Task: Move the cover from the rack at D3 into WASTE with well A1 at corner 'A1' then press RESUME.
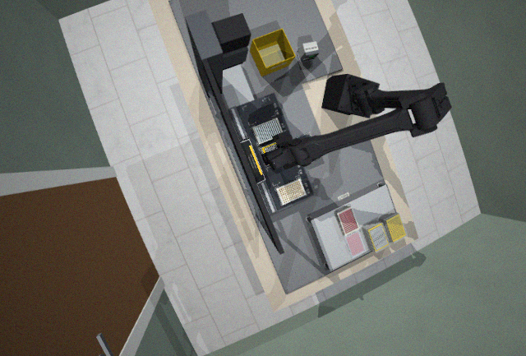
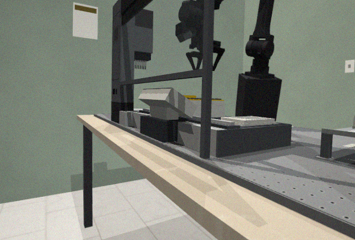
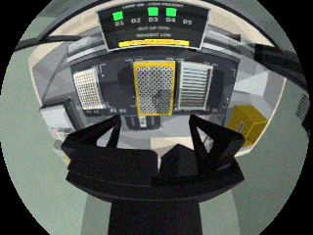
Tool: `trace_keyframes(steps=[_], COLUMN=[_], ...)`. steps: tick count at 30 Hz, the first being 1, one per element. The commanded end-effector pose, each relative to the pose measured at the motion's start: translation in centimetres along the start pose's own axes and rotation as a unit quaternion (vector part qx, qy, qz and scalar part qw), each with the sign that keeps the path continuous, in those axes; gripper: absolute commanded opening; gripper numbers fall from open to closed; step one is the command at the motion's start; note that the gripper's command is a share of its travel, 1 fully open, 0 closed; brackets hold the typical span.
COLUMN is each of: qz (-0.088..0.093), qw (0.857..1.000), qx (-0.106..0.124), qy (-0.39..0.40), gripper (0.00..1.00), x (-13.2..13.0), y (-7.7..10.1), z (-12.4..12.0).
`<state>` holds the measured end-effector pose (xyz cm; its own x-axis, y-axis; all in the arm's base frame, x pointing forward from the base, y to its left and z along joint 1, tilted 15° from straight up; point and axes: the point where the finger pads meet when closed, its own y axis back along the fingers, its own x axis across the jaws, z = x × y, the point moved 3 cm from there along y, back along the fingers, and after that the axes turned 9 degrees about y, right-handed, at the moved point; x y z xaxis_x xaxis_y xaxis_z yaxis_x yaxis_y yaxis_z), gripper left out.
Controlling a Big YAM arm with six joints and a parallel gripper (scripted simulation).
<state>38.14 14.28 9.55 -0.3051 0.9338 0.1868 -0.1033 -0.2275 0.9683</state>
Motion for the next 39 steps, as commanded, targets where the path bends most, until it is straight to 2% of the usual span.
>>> trace_keyframes(steps=[1,39], qz=[0.001,0.0], qw=[0.999,0.999], qx=[-0.033,-0.035], qy=[0.013,0.012], gripper=[1.0,1.0], x=[0.2,0.0], y=[3.2,9.0], z=[2.5,2.3])
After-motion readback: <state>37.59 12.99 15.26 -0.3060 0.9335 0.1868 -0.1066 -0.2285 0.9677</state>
